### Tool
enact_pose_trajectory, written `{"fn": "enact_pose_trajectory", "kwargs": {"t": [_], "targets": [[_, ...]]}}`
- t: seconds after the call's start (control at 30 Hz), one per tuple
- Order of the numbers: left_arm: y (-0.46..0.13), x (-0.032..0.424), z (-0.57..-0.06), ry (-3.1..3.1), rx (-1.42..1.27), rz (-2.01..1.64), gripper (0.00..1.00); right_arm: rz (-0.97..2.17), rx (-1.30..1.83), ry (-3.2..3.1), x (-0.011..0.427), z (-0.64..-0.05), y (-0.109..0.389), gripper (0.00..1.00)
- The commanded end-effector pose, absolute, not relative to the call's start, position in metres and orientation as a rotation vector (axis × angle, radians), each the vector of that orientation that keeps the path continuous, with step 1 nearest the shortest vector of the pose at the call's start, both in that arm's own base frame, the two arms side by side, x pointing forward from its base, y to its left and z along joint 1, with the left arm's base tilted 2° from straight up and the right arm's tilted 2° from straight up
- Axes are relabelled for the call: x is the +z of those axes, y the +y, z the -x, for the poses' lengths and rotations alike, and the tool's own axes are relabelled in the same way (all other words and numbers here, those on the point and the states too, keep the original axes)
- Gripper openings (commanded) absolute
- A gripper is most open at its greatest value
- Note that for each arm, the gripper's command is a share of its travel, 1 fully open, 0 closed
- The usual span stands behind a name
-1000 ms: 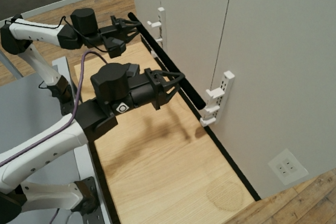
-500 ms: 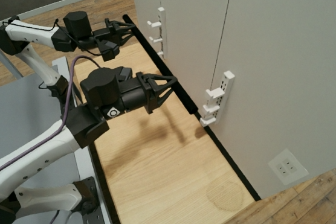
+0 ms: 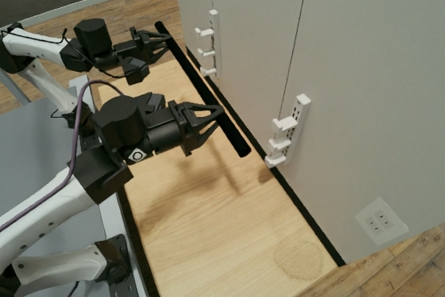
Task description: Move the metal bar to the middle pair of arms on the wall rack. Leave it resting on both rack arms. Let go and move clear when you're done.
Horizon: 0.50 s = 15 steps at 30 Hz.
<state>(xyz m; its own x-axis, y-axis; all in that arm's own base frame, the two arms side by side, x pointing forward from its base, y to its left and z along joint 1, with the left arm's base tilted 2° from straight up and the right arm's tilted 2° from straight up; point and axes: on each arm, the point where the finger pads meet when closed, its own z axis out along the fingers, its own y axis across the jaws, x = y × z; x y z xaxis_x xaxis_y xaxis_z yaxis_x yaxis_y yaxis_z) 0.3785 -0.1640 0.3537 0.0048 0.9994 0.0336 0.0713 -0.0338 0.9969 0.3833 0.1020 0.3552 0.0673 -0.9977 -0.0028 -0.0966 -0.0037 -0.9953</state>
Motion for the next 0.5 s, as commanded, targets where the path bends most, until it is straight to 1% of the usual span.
{"fn": "enact_pose_trajectory", "kwargs": {"t": [0.0,0.47], "targets": [[-0.159,0.373,-0.369,1.212,1.233,-1.234,0.00,1.259,-1.148,1.204,0.370,-0.375,0.097,0.00],[-0.159,0.371,-0.346,1.212,1.233,-1.234,0.00,1.259,-1.148,1.204,0.368,-0.351,0.096,0.00]]}}
